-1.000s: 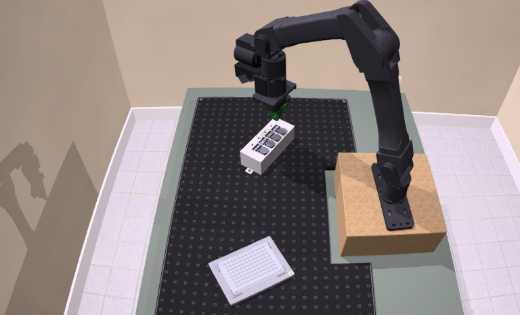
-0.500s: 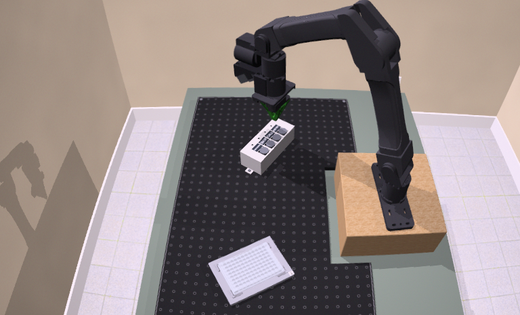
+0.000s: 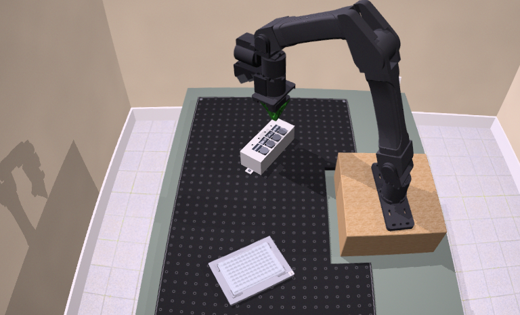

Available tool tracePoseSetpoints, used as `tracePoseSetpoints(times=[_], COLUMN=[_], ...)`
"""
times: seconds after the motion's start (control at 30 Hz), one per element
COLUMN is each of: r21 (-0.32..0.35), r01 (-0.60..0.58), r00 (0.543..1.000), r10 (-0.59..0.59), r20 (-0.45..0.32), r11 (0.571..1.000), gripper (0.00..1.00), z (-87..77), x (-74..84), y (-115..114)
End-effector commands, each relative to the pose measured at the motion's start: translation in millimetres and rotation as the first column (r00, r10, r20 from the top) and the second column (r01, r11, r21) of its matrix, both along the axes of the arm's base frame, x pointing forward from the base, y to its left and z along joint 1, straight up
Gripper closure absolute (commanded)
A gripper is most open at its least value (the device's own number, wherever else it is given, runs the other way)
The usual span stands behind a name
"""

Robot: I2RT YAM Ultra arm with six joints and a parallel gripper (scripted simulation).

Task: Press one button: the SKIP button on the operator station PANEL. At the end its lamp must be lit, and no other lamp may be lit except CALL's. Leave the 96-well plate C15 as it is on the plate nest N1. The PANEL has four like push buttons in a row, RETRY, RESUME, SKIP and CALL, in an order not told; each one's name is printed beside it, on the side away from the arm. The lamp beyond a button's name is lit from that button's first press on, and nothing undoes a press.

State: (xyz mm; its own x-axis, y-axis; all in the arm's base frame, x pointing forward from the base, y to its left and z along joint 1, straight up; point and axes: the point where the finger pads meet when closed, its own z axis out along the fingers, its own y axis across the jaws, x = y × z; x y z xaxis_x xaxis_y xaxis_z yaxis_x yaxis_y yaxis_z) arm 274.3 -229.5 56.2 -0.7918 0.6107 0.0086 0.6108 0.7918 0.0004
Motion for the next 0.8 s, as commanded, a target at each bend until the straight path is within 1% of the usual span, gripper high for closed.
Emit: tracePoseSetpoints(times=[0.0, 0.4, 0.43, 0.47, 0.5, 0.6, 0.77], r21=[-0.045, -0.045, -0.026, -0.019, -0.017, 0.002, 0.005], r01=[-0.008, -0.008, -0.009, -0.009, -0.009, -0.010, -0.010], r00=[0.998, 0.998, 0.999, 1.000, 1.000, 1.000, 1.000], r10=[0.011, 0.011, 0.010, 0.010, 0.010, 0.010, 0.010], r20=[0.060, 0.060, 0.038, 0.030, 0.028, 0.005, 0.002], r11=[0.999, 0.999, 1.000, 1.000, 1.000, 1.000, 1.000], gripper=[1.00, 1.00, 1.00, 1.00, 1.00, 1.00, 1.00], z=[18.7, 18.7, 8.7, 4.4, 1.8, -13.3, -22.8], x=[11.8, 11.8, 5.0, 2.6, 2.5, 0.9, 0.6], y=[-7.4, -7.4, -1.7, 0.3, 0.4, 1.8, 2.1])
